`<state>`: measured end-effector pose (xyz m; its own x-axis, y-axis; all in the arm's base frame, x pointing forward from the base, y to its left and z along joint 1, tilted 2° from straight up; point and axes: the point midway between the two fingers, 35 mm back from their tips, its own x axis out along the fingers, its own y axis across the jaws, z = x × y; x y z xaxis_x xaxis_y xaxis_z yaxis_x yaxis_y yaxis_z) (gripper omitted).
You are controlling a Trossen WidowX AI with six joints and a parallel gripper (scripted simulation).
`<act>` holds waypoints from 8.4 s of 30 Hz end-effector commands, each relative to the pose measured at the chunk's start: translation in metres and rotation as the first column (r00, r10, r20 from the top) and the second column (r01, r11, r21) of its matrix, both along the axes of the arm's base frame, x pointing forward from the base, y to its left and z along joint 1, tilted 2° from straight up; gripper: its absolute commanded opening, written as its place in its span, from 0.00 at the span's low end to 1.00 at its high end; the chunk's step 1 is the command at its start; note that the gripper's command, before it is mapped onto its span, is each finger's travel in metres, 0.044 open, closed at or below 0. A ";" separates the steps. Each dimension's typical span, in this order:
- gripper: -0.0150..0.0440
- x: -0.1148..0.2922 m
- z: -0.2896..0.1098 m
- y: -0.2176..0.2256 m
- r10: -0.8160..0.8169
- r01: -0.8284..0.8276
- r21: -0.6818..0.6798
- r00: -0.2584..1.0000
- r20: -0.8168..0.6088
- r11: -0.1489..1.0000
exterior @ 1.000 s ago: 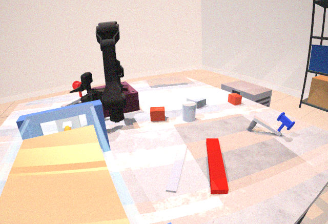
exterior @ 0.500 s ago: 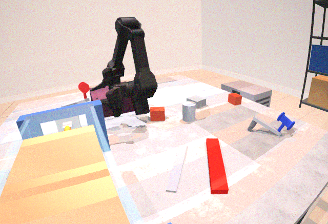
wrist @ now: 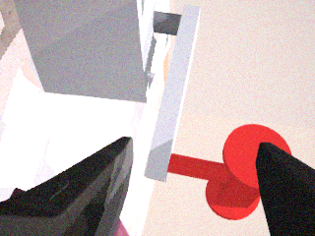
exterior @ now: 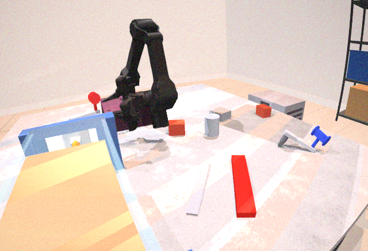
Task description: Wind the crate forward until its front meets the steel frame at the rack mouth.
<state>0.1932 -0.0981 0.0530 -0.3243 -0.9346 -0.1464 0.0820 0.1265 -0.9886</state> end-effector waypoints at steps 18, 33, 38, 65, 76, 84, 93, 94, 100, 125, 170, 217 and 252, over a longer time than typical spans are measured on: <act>0.66 -0.007 0.063 -0.001 0.103 -0.111 0.128 0.993 0.065 0.986; 0.66 -0.003 0.057 0.001 0.078 -0.088 0.119 0.993 0.087 0.989; 0.88 -0.019 0.056 -0.015 -0.170 0.139 0.279 0.981 0.090 0.950; 1.00 -0.044 0.131 -0.106 -0.773 -0.101 0.918 0.510 0.379 0.383; 1.00 -0.041 0.071 -0.108 -0.772 -0.101 0.918 0.510 0.378 0.383; 1.00 -0.039 0.037 -0.110 -0.772 -0.101 0.918 0.510 0.378 0.383; 1.00 -0.038 0.025 -0.110 -0.772 -0.101 0.918 0.511 0.378 0.383; 1.00 -0.038 0.021 -0.110 -0.772 -0.101 0.918 0.511 0.378 0.383; 1.00 -0.038 0.014 -0.110 -0.772 -0.101 0.918 0.511 0.378 0.383; 0.51 -0.037 0.005 -0.113 -0.767 -0.104 0.913 0.511 0.389 0.394; 0.25 -0.030 0.005 -0.113 -0.771 -0.037 0.923 0.537 0.341 0.383; 0.25 -0.019 0.002 -0.109 -0.889 0.055 0.929 0.315 0.332 0.366; 0.25 -0.015 -0.009 -0.109 -0.913 0.083 0.930 0.240 0.330 0.358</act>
<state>0.1788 -0.2064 0.0468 -0.0128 -0.0075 -0.9999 0.9881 0.1534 -0.0138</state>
